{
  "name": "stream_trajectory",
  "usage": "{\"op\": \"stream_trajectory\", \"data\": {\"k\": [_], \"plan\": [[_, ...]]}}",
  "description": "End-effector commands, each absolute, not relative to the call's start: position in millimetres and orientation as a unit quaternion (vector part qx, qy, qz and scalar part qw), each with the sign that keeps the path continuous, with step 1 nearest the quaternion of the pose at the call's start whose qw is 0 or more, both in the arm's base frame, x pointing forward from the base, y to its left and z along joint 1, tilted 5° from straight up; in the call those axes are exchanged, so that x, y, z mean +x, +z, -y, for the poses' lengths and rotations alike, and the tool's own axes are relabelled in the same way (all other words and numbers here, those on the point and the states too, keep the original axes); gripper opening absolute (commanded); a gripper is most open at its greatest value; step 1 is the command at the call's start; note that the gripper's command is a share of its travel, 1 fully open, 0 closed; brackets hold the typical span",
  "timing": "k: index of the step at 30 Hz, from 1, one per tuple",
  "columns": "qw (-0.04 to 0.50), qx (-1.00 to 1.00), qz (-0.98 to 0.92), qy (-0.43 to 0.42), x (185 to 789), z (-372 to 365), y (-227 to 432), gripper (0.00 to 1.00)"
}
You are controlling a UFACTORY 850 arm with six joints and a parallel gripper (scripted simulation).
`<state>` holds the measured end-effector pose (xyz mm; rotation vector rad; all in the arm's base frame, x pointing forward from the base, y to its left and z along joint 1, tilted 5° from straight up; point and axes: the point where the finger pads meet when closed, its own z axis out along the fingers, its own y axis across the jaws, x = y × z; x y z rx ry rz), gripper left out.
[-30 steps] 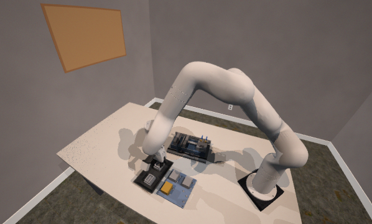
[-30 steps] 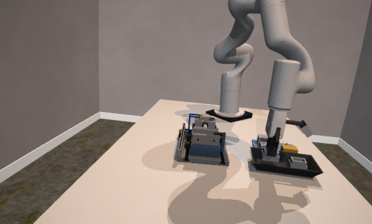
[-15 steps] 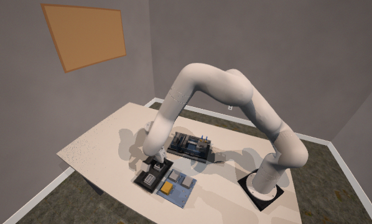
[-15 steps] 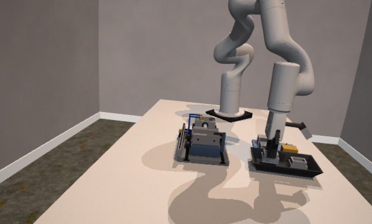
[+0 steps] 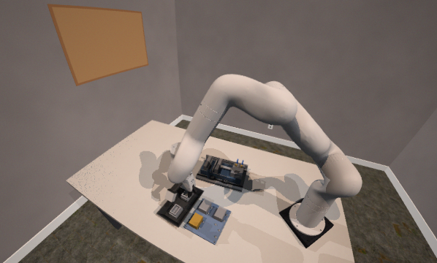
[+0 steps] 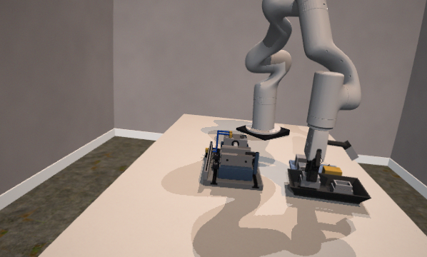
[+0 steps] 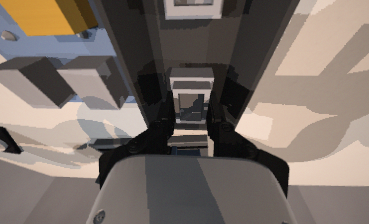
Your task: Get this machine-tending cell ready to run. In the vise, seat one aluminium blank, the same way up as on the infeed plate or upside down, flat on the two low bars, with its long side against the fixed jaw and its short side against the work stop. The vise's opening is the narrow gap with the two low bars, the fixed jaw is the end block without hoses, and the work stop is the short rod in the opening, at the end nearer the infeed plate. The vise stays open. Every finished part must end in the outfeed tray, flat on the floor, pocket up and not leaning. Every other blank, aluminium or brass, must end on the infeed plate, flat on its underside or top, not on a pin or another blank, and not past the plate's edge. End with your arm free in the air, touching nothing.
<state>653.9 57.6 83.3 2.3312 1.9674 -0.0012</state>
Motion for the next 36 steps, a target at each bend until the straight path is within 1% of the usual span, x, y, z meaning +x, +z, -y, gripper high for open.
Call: {"op": "stream_trajectory", "data": {"k": [1, 36], "plan": [[0.046, 0.763, -0.644, 0.001, 654.9, -57.8, 84.5, 0.0], [0.046, 0.763, -0.644, 0.001, 655.4, -57.3, 73.7, 0.0]]}}
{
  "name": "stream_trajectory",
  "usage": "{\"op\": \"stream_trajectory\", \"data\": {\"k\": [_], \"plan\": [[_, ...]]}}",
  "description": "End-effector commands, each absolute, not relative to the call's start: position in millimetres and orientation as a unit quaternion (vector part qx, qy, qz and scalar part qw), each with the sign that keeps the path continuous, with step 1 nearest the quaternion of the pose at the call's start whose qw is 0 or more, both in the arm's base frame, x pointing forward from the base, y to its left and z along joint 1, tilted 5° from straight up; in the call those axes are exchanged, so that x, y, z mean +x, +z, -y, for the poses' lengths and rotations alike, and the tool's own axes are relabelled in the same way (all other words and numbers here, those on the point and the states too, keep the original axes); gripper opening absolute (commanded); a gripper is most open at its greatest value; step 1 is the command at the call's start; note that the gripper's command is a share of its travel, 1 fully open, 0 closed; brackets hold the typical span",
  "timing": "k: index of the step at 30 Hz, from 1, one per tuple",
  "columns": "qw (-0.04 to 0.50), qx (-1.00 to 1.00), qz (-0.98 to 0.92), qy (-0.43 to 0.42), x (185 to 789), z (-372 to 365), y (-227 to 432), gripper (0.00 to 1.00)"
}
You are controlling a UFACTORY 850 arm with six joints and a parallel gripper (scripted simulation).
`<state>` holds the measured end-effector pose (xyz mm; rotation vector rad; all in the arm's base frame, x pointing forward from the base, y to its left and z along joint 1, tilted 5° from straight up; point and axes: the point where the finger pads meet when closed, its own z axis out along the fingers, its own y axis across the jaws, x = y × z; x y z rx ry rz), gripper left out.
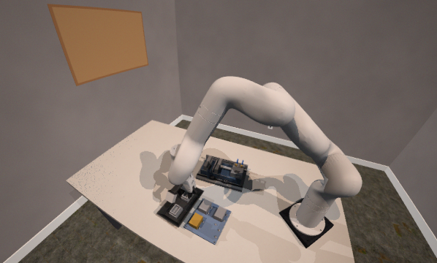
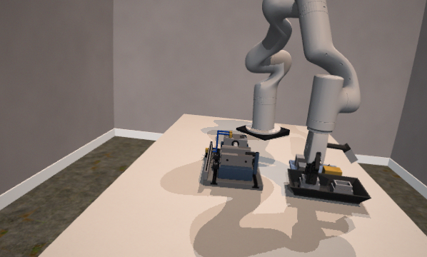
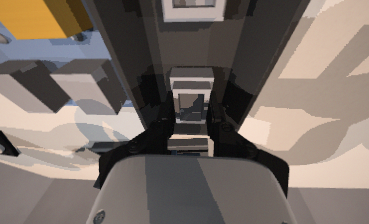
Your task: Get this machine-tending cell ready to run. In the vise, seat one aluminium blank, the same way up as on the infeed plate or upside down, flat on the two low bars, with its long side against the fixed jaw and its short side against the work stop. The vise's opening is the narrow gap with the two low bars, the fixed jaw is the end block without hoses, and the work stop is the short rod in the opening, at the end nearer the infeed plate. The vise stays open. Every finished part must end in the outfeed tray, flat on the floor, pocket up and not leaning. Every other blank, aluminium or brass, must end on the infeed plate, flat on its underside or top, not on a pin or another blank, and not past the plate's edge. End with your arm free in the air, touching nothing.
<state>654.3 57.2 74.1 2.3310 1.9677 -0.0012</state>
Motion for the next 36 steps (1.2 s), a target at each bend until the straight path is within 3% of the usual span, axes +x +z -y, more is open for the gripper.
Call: {"op": "stream_trajectory", "data": {"k": [1, 26, 27, 36], "plan": [[0.046, 0.763, -0.644, 0.001, 655.4, -57.3, 73.7, 0.0], [0.046, 0.763, -0.644, 0.001, 655.5, -57.1, 71.4, 0.0], [0.046, 0.763, -0.644, 0.001, 655.5, -57.1, 71.4, 0.69], [0.046, 0.763, -0.644, 0.001, 655.5, -57.1, 71.4, 0.69]]}}
